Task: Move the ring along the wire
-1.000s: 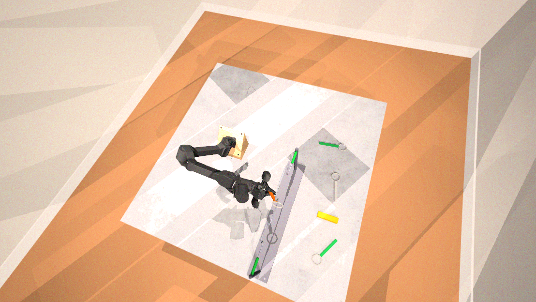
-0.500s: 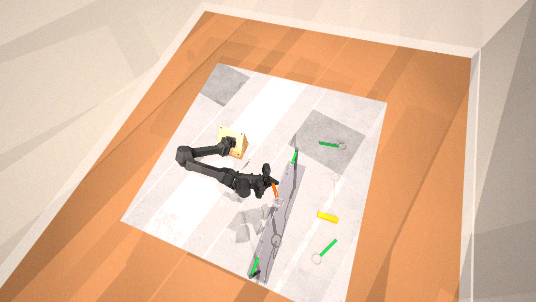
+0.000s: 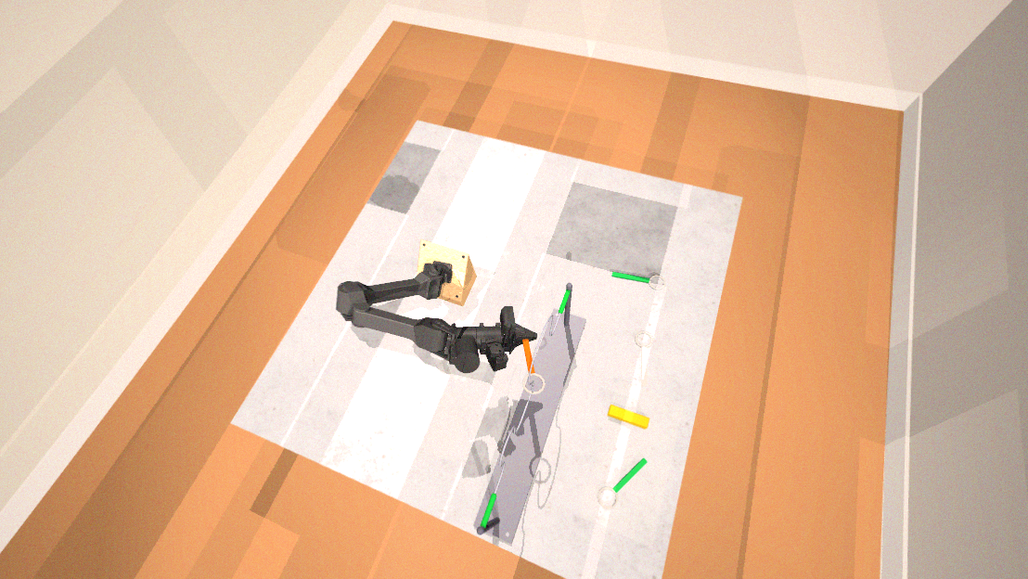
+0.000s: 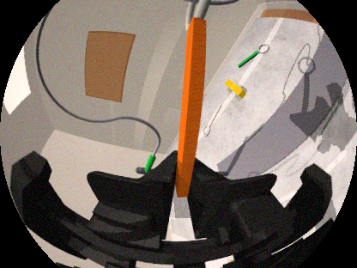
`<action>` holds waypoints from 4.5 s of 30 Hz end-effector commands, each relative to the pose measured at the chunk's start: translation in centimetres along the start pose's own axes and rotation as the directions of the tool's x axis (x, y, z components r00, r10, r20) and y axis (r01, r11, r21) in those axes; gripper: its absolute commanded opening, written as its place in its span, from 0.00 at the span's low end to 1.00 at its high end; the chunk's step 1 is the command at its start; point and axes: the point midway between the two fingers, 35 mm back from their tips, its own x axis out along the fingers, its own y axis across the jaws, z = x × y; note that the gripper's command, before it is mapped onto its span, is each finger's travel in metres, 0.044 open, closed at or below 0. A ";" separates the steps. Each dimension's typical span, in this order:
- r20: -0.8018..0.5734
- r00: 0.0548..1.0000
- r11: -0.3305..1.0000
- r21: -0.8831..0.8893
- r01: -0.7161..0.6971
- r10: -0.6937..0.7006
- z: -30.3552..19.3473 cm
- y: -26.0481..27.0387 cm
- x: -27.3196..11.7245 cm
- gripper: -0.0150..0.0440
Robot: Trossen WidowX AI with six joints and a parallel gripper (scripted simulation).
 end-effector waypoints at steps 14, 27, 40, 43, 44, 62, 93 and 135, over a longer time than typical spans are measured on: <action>-0.009 0.984 0.943 0.289 -0.165 0.175 0.9 5.2 -1.3 0.00; 0.005 0.964 0.865 0.441 -0.240 0.265 2.1 7.8 -2.2 0.00; 0.024 0.945 0.790 0.541 -0.287 0.326 3.4 9.8 -3.3 0.00; 0.026 0.943 0.783 0.550 -0.290 0.331 3.7 10.0 -3.5 0.00; 0.026 0.943 0.783 0.550 -0.290 0.331 3.8 10.1 -3.5 0.00; 0.007 0.961 0.852 0.460 -0.249 0.277 4.0 10.4 -3.7 0.00; -0.013 0.996 0.986 0.143 -0.087 0.090 3.6 9.3 -3.3 0.00; 0.064 0.985 0.937 -0.306 0.171 -0.159 3.7 7.6 -3.0 0.00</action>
